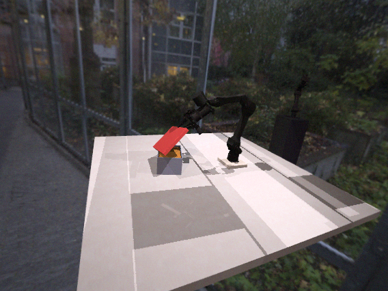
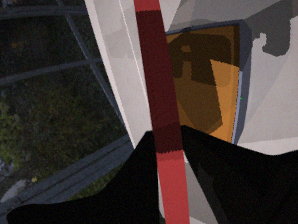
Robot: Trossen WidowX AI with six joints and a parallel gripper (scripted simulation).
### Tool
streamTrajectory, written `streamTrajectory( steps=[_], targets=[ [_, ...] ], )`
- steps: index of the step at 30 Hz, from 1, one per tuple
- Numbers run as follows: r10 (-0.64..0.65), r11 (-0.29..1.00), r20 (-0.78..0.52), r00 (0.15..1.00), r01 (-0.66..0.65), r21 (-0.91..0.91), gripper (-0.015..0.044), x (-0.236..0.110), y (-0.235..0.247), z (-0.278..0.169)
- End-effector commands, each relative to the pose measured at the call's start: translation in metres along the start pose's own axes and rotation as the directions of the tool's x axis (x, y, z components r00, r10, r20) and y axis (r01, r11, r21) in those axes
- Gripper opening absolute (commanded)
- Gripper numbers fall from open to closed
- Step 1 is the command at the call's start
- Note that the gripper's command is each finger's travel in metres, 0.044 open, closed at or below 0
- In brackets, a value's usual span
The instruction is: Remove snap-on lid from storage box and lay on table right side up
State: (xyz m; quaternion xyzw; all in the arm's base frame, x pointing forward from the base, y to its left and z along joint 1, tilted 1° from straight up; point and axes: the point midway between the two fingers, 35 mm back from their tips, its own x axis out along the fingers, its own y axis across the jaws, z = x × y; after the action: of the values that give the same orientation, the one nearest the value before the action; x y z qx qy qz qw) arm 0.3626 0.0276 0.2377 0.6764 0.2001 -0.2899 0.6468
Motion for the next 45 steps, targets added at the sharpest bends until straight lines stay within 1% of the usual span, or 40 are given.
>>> streamTrajectory(
  steps=[1, 45],
  targets=[
    [0.012, 1.000, -0.002, 1.000, -0.012, 0.002, 0.0000, -0.001, 0.001, 0.008],
    [0.012, 1.000, 0.003, 1.000, -0.012, -0.004, 0.0000, -0.004, -0.002, 0.096]
  ],
)
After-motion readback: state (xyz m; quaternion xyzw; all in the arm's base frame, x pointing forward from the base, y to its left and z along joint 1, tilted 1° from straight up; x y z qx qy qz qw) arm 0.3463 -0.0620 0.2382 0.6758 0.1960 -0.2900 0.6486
